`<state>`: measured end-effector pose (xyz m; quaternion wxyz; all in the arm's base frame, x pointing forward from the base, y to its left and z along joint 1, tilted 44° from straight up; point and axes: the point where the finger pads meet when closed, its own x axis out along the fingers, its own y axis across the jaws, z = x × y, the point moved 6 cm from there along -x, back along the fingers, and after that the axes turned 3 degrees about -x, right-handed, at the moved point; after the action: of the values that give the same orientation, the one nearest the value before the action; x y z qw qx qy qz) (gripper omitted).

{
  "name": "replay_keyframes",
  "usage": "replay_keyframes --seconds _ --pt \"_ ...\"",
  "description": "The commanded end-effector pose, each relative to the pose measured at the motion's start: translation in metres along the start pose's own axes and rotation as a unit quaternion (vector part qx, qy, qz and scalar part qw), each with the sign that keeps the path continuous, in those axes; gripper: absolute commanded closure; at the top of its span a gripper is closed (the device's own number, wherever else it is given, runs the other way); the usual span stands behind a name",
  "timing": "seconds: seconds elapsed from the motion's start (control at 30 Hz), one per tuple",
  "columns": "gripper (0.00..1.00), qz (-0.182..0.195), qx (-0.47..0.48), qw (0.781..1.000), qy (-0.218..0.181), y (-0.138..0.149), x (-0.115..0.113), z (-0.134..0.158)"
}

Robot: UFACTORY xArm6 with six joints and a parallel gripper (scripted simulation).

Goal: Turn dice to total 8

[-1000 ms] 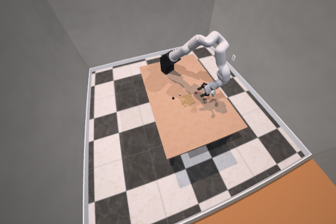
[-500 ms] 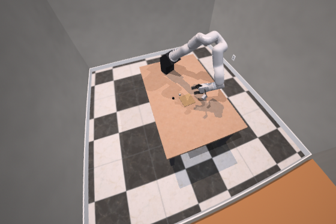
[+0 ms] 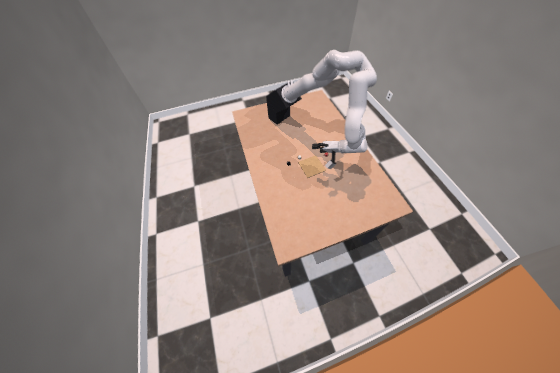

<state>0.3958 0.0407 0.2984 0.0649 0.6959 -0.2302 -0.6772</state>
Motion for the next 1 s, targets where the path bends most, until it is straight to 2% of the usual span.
replay_keyframes --seconds 0.0,0.03,0.07,0.1,0.13,0.17,0.2,0.23,0.27,0.3,0.33,0.37,0.43,0.5,0.6,0.7,0.9,0.97 --pt "0.0 -0.047 -0.038 0.998 -0.024 0.009 0.004 -0.002" --pt "0.0 -0.073 -0.057 0.995 -0.029 0.013 0.005 -0.003" --pt "0.0 -0.073 -0.057 0.995 -0.029 0.013 0.005 -0.003" --pt "0.0 -0.099 -0.074 0.992 -0.031 0.017 0.006 -0.004" --pt "0.0 -0.099 -0.074 0.992 -0.031 0.017 0.006 -0.004" --pt "0.0 -0.125 -0.091 0.988 -0.031 0.022 0.006 -0.006" --pt "0.0 -0.125 -0.091 0.988 -0.031 0.022 0.006 -0.006" --pt "0.0 -0.15 -0.107 0.982 -0.028 0.027 0.007 -0.008" --pt "0.0 -0.15 -0.107 0.982 -0.028 0.027 0.007 -0.008" --pt "0.0 -0.175 -0.122 0.977 -0.021 0.032 0.006 -0.01" --pt "0.0 -0.175 -0.122 0.977 -0.021 0.032 0.006 -0.01" --pt "0.0 -0.198 -0.136 0.971 -0.013 0.037 0.006 -0.013" --pt "0.0 -0.198 -0.136 0.971 -0.013 0.037 0.006 -0.013" --pt "0.0 -0.248 -0.077 0.965 -0.029 0.033 0.018 -0.011" --pt "0.0 -0.259 -0.056 0.964 -0.036 0.031 0.021 -0.01" --pt "0.0 -0.289 0.003 0.956 -0.057 0.027 0.03 -0.009" --pt "0.0 -0.338 0.119 0.928 -0.098 0.021 0.047 -0.007" --pt "0.0 -0.339 0.121 0.928 -0.099 0.021 0.048 -0.007"
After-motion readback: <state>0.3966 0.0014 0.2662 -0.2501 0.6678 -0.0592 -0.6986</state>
